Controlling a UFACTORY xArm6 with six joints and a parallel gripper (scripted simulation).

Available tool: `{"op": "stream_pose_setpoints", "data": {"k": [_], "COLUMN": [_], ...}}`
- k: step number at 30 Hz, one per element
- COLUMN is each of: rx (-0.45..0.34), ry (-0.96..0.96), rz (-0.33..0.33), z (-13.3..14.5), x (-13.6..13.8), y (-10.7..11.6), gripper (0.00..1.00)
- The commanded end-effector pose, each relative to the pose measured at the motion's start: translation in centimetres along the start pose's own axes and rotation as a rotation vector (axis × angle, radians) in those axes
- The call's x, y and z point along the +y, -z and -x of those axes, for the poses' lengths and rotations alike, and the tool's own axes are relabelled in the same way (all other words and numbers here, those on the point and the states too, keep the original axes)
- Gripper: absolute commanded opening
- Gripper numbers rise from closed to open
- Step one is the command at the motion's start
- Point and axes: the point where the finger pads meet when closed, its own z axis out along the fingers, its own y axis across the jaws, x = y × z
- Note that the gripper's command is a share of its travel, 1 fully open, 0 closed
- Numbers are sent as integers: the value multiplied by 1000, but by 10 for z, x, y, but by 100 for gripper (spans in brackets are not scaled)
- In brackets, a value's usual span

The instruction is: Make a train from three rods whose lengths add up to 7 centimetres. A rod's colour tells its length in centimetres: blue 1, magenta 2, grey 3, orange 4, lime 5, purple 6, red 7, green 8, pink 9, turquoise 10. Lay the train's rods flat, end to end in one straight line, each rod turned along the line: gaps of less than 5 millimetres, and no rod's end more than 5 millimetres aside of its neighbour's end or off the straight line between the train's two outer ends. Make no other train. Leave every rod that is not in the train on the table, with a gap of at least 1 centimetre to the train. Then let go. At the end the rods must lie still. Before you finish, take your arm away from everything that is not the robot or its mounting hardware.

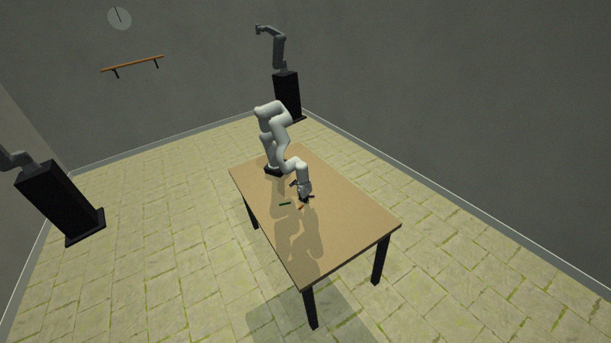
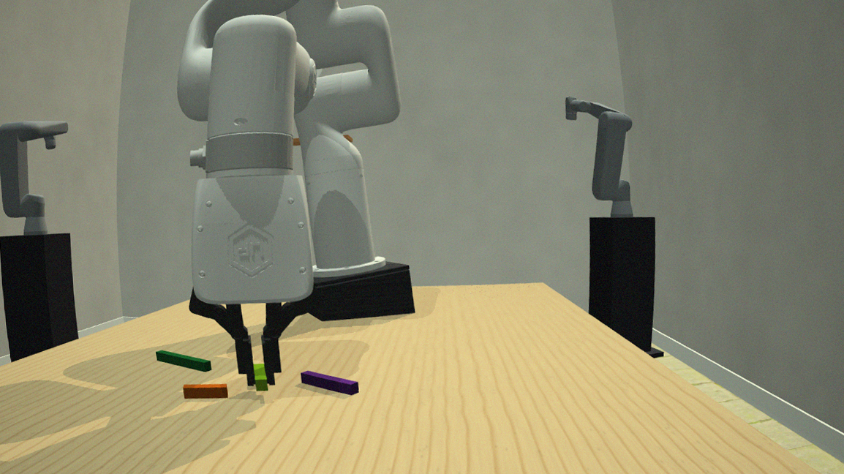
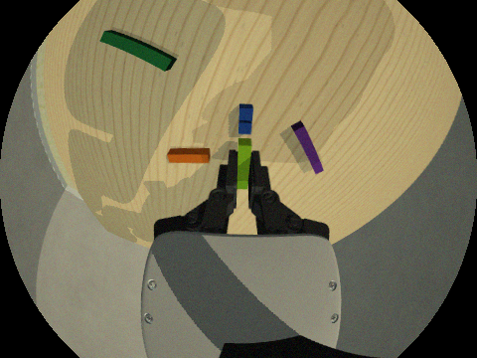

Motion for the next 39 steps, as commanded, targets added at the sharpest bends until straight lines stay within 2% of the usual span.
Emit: {"op": "stream_pose_setpoints", "data": {"k": [1,20,39], "rx": [-4,-4,-4], "ry": [0,0,0], "rz": [-1,-1,-1], "z": [1,2,2], "x": [-1,-1,-1], "y": [1,-10,-11], "gripper": [4,4,4]}}
